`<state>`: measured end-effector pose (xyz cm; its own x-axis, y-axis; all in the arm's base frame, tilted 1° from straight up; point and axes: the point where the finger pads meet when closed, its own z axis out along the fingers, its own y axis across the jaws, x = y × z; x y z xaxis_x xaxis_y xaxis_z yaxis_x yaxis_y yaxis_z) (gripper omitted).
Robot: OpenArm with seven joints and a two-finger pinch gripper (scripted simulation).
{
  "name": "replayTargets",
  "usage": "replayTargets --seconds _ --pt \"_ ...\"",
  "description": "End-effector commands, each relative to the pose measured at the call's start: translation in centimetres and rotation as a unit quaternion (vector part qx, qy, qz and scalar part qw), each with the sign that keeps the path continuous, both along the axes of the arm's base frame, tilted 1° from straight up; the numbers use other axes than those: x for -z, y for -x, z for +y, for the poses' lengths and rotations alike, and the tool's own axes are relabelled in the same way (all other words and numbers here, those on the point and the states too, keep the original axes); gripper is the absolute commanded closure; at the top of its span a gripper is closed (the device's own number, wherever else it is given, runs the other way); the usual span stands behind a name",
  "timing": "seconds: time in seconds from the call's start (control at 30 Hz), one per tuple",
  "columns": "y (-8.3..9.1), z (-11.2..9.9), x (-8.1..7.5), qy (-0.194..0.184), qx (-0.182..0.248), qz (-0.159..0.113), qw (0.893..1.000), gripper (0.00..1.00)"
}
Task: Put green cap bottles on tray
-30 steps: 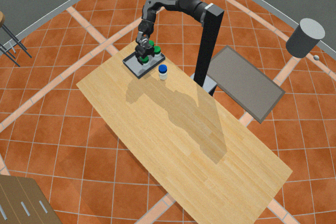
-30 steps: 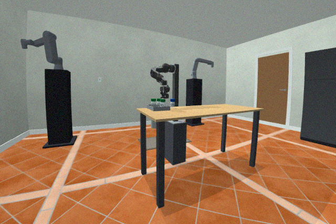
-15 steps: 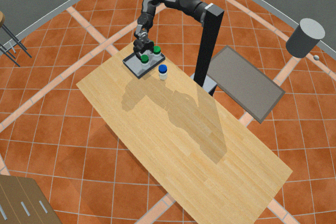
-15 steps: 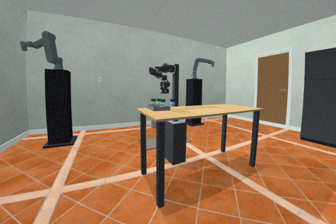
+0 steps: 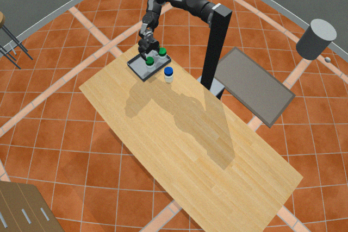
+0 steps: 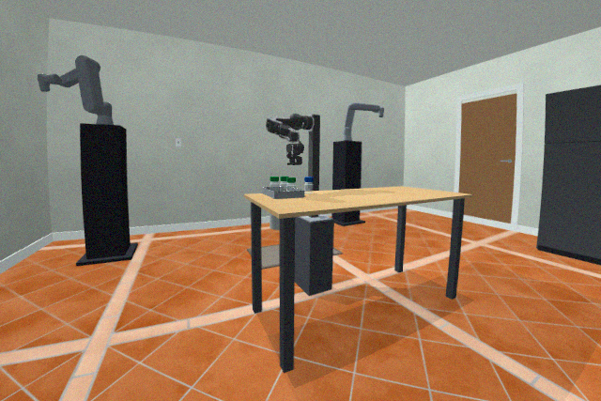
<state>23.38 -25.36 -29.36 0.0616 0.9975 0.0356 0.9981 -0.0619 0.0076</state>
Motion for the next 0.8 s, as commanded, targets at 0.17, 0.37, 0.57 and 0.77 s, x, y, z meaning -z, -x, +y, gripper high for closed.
replayTargets --seconds 0.17,0.37,0.57,0.77 --pt "0.1 0.0 -0.2 0.001 0.003 0.003 1.000 0.48" --pt "1.1 -2.8 -2.4 0.000 0.001 0.001 1.000 0.48" --pt "2.2 -5.6 -4.7 0.000 0.001 0.001 1.000 0.48" --pt "2.2 -5.6 -4.7 0.000 0.001 0.001 1.000 0.48"
